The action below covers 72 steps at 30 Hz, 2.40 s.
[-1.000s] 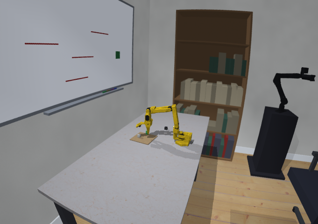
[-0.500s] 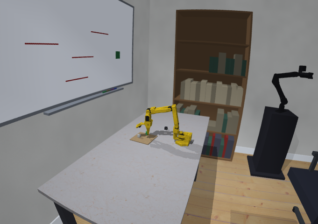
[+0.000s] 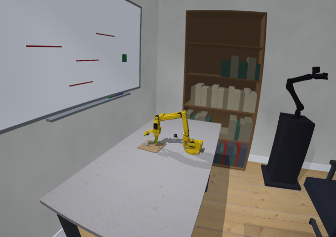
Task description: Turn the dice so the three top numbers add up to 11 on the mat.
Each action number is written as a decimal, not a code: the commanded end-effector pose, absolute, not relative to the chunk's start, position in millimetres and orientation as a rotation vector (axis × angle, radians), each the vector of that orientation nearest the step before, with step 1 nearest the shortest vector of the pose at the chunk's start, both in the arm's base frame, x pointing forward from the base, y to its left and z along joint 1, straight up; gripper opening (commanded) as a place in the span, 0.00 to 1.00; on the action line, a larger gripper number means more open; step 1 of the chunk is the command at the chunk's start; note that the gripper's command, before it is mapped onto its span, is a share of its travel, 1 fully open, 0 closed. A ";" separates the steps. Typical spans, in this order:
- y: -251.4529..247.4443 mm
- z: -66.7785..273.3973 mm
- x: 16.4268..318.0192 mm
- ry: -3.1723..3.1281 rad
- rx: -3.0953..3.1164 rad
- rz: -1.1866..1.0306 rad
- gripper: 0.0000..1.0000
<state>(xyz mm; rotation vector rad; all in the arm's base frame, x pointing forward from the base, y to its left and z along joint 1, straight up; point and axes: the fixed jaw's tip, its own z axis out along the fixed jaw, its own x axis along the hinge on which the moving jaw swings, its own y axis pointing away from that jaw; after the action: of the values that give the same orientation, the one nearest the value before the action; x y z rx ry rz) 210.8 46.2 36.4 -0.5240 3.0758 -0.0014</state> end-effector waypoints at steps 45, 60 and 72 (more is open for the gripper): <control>49.3 27.4 216.2 3.030 -0.516 0.002 0.00; 49.4 22.4 216.5 3.030 -0.516 0.002 0.00; 49.4 17.7 216.8 3.030 -0.516 0.002 0.00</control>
<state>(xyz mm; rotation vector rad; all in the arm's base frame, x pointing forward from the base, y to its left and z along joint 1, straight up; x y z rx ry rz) 213.9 46.7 15.0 -0.5207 3.0563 -0.0010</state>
